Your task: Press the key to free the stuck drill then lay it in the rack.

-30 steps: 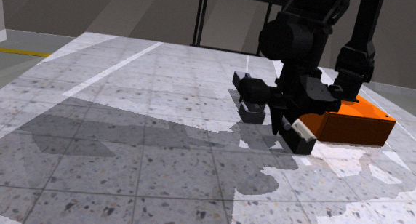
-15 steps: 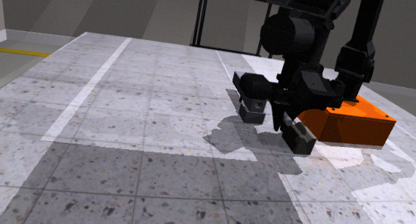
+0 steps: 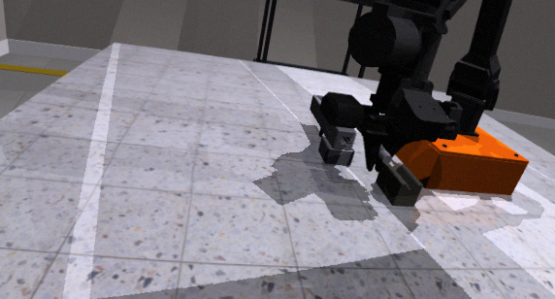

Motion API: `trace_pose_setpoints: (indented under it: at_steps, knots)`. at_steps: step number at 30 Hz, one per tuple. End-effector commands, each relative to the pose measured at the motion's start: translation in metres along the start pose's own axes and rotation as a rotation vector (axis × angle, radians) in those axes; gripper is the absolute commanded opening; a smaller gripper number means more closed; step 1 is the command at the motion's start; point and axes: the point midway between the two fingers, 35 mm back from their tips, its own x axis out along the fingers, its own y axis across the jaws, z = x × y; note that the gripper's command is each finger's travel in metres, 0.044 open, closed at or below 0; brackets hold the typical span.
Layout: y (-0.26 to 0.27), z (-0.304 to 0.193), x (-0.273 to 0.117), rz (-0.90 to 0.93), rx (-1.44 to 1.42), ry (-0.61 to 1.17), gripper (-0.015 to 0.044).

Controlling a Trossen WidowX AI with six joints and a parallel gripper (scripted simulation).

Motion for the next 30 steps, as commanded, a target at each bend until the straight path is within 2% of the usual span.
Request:
trace_pose_setpoints:
  at_steps: [1,30]
  knots:
    - [0.0,0.001,-0.002,-0.003,0.0,-0.003,0.0]
    - [0.051,0.016,-0.003,0.002,0.0,-0.005,0.0]
